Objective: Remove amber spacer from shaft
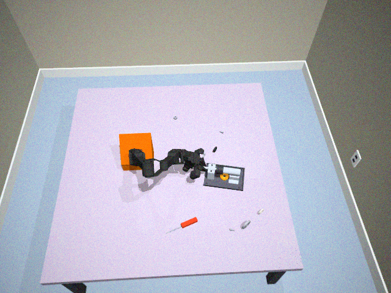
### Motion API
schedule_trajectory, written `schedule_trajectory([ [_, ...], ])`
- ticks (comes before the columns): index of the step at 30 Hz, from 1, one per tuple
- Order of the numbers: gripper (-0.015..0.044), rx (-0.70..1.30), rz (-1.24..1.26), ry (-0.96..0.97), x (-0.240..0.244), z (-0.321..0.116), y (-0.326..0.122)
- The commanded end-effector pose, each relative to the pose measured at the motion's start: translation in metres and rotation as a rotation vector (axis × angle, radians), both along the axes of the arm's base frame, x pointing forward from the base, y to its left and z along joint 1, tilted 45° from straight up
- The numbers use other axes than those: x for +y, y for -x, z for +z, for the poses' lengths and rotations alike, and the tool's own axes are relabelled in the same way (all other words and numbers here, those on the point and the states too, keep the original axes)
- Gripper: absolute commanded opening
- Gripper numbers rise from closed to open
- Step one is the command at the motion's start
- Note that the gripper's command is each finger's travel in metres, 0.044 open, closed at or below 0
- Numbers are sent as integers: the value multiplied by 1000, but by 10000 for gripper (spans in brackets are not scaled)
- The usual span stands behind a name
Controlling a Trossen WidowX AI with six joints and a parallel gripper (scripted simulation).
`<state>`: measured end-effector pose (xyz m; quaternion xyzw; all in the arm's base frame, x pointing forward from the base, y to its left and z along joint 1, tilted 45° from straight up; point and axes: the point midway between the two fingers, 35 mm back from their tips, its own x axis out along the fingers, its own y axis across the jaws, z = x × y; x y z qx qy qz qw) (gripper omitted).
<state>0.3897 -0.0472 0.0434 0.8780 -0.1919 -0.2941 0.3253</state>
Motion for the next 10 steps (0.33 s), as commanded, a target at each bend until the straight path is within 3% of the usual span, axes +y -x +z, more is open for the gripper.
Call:
schedule_trajectory([
  [1,105,0,1,-1,0,0,0],
  [10,341,0,1,-1,1,1,1],
])
